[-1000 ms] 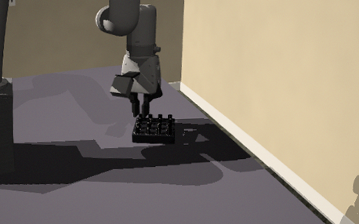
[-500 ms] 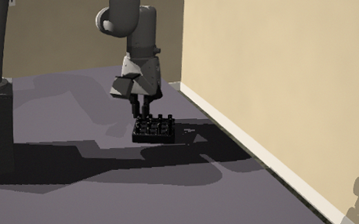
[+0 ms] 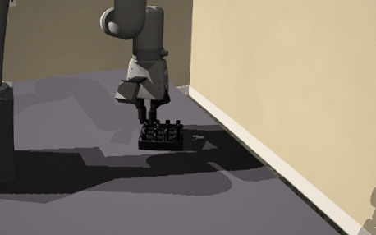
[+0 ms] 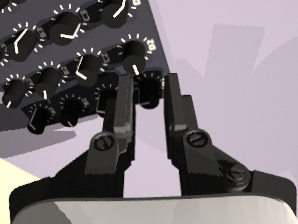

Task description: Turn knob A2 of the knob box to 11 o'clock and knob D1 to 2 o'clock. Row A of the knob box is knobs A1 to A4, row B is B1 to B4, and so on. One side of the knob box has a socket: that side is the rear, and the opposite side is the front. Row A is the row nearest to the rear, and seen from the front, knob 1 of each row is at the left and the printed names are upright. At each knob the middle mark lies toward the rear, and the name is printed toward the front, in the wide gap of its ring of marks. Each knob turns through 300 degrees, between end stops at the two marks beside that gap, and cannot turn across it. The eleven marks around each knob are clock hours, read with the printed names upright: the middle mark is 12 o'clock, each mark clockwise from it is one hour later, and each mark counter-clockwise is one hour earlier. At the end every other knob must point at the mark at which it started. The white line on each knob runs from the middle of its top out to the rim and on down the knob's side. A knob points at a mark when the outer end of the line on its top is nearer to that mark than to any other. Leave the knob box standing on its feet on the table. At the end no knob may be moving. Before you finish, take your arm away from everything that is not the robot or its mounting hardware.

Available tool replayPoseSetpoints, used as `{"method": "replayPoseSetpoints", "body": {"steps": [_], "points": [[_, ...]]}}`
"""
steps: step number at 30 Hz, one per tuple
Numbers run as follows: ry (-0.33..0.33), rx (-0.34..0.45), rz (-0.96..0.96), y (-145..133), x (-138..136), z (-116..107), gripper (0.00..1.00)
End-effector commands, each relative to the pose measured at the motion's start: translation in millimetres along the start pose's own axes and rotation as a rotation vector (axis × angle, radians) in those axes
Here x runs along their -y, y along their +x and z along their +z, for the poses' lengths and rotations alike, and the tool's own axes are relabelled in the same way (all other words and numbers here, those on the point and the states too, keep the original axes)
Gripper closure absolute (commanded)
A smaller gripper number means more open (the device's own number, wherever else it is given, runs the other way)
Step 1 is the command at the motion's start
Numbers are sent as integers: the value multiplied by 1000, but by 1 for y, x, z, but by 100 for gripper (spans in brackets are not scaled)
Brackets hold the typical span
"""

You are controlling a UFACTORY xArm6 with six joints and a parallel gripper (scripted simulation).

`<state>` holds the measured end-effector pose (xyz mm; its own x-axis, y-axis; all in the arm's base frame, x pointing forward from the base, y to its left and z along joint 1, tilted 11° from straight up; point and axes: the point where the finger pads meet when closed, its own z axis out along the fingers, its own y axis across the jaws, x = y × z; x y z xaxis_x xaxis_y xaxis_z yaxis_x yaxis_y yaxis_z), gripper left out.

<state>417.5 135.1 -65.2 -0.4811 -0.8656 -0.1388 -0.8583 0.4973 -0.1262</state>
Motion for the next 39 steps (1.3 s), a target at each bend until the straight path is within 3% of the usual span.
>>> {"method": "replayPoseSetpoints", "body": {"steps": [1, 15, 16, 39], "points": [[2, 2, 0, -1, 1, -1, 81], [2, 2, 0, -1, 1, -1, 81], [2, 2, 0, -1, 1, -1, 92], [2, 2, 0, -1, 1, -1, 92]]}}
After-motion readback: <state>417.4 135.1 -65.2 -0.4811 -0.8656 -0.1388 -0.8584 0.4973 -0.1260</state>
